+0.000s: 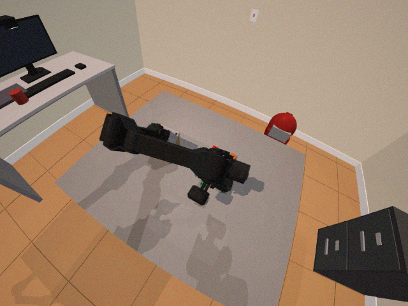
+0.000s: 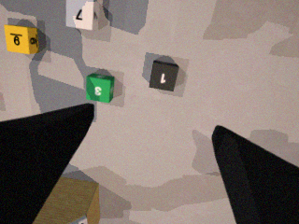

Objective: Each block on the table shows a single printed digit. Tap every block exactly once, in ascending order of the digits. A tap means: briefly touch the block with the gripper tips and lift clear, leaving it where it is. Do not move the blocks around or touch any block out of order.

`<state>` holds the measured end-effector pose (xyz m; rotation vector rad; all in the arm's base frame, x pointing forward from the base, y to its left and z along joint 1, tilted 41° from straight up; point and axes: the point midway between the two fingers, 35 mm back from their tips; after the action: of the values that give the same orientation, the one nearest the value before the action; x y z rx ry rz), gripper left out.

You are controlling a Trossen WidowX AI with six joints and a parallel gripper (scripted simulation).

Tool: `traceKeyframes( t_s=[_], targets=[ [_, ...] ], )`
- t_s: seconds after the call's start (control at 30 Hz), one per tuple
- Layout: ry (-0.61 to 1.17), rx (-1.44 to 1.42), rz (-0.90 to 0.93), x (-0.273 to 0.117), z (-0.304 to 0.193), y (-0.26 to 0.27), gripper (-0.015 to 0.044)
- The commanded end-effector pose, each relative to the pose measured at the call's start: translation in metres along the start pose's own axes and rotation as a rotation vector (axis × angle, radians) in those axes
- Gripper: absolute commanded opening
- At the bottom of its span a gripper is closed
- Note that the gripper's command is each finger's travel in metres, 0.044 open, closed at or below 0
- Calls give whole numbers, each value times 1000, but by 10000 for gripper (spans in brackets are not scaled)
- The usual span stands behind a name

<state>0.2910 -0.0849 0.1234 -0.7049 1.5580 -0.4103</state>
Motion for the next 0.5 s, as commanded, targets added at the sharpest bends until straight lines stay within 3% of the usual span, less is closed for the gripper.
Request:
traceKeyframes(
  t_s=[0.0, 0.2, 0.47],
  targets=[
    [4, 0, -3, 0, 0, 3, 400],
    [5, -1, 1, 1, -15, 77, 400],
    [5, -1, 0, 1, -16, 79, 400]
  ],
)
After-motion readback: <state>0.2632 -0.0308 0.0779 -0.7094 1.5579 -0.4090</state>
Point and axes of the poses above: the point midway between the two fingers, 35 mm back from their tips, its own x axis out along the fingers, its own y axis across the jaws, z = x × y, and after that the axes turned 15 degrees about -x, right-handed
